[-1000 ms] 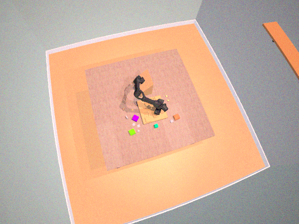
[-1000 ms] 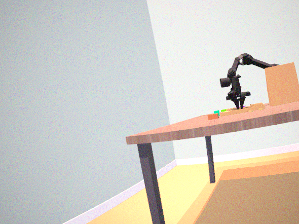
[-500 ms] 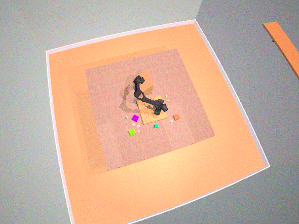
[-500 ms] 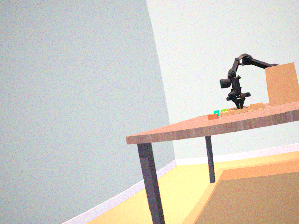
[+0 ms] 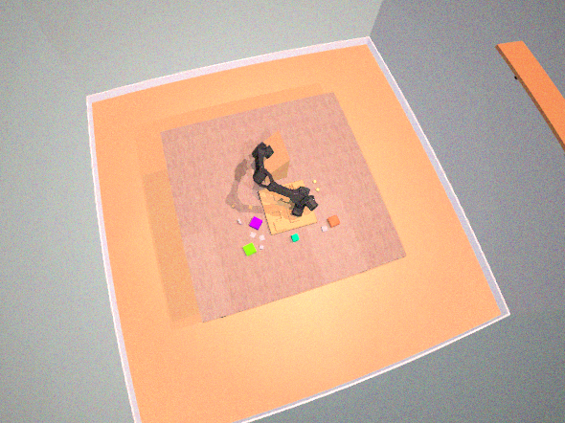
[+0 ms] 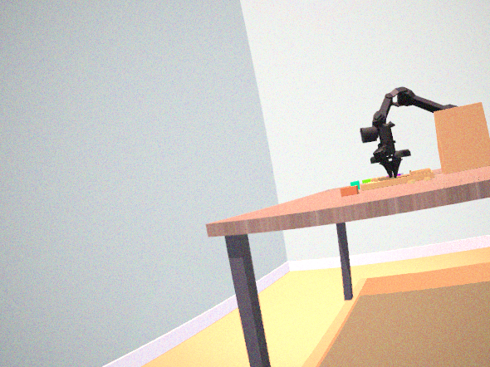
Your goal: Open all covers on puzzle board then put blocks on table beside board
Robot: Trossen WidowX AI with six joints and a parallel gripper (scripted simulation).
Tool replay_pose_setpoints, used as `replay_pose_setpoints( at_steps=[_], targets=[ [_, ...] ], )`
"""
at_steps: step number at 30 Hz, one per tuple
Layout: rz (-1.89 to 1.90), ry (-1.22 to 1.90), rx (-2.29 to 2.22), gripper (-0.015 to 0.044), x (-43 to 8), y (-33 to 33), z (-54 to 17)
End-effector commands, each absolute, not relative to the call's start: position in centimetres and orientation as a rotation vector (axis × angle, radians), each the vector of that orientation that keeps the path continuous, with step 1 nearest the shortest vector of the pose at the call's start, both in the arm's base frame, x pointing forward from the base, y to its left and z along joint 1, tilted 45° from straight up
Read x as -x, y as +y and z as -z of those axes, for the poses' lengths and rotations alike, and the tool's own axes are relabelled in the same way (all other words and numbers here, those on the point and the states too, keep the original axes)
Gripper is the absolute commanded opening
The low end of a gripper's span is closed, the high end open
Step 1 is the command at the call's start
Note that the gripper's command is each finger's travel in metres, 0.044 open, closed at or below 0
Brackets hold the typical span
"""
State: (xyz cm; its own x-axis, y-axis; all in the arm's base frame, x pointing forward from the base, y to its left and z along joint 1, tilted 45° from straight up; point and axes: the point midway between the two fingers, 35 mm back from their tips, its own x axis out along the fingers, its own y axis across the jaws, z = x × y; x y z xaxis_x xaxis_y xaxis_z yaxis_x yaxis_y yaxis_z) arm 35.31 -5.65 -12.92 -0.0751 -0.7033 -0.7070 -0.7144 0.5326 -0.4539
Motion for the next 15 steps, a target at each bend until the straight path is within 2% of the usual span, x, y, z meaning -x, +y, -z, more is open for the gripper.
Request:
replay_pose_setpoints(
  at_steps=[1, 15],
  targets=[
    [-0.013, 1.789, 1.173, 0.0080, -35.4, -5.3, 12.6],
    [-0.014, 1.791, 1.174, 0.0080, -35.5, -4.0, 11.3]
  ],
)
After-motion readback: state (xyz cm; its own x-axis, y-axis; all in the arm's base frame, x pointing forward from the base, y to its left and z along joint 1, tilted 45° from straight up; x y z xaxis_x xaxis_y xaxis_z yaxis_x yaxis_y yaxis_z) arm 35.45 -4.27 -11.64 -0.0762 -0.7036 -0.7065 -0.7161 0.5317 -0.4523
